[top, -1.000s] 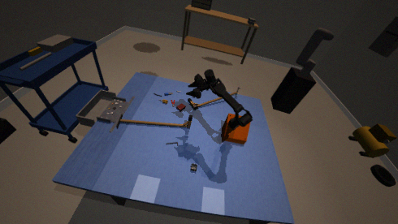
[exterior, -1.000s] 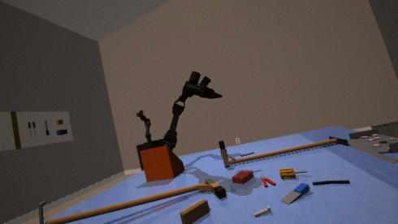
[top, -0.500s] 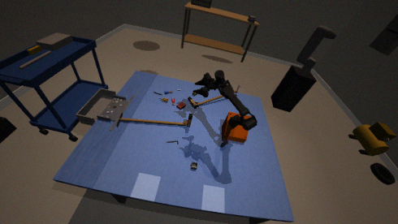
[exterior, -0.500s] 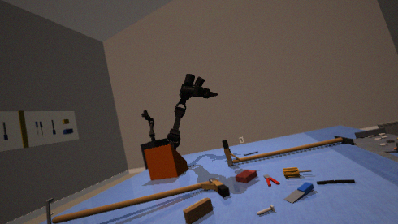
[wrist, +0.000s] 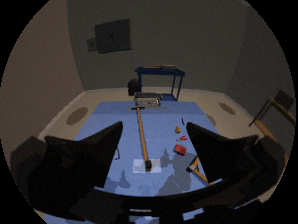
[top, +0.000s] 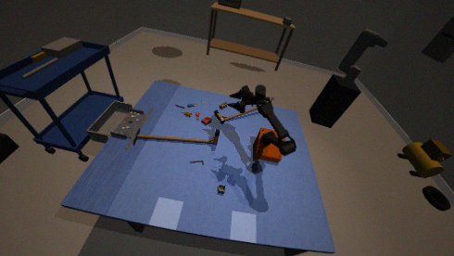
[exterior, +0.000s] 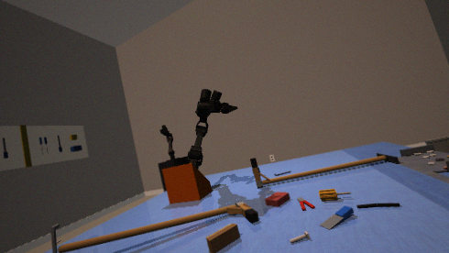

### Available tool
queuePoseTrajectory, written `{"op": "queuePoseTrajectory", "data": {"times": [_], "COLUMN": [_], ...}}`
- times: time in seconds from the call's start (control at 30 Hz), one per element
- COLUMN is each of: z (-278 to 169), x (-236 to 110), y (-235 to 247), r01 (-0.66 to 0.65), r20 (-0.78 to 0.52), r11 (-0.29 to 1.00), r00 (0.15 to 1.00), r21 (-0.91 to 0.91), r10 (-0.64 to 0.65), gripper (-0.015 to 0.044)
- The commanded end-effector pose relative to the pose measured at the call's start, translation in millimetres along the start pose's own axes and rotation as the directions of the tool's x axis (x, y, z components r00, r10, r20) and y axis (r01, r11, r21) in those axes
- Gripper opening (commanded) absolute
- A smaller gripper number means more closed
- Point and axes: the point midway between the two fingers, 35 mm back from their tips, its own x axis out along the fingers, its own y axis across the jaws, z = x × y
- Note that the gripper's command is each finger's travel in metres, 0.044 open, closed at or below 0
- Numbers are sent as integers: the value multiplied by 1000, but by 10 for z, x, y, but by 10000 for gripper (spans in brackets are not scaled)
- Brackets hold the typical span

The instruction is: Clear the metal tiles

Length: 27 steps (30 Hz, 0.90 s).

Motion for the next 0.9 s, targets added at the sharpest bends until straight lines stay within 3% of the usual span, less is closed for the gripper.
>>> {"op": "queuePoseTrajectory", "data": {"times": [0.0,0.33,0.87], "z": [-46,-158,-157], "x": [-117,-349,-347], "y": [0,5,2], "r01": [4,22,22], "r20": [29,94,95], "r11": [1000,1000,1000], "r00": [1000,995,995], "r21": [2,-6,-6], "r10": [-5,-21,-21], "gripper": [440,440,440]}}
